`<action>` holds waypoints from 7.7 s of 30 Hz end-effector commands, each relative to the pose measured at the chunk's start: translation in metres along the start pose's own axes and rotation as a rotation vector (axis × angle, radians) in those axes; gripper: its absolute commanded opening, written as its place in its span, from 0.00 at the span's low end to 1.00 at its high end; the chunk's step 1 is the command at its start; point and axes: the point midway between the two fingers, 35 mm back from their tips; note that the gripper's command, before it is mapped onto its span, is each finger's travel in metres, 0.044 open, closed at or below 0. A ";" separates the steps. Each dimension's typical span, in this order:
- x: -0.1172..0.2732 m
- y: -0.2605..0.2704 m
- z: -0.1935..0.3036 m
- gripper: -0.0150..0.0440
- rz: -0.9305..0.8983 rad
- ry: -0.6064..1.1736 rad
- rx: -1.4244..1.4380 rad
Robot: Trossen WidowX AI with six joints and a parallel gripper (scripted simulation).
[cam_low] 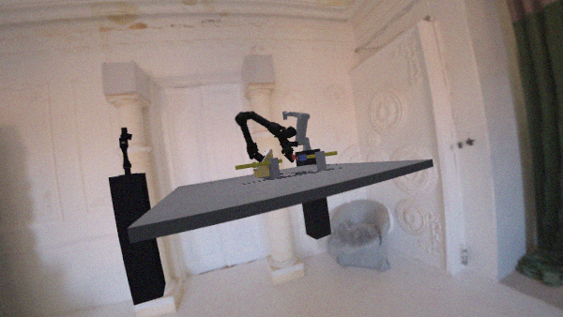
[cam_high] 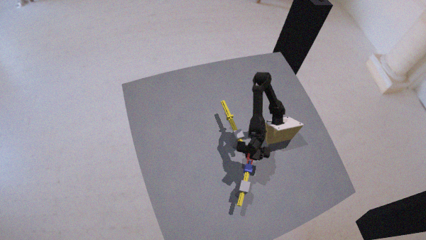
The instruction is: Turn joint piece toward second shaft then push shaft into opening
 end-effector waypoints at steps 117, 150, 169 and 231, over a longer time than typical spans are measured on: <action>0.140 -0.001 0.015 1.00 0.156 0.220 -1.004; 0.121 -0.002 0.017 1.00 0.366 0.191 -1.921; 0.110 -0.002 0.019 1.00 0.520 0.108 -2.449; 0.028 0.002 -0.010 1.00 0.716 -0.089 -3.055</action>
Point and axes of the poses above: the point midway between the two fingers, 35 mm back from their tips, its own x axis back along the fingers, its own y axis across the jaws, z = x × y, and after that the axes turned 7 degrees about -x, right-handed
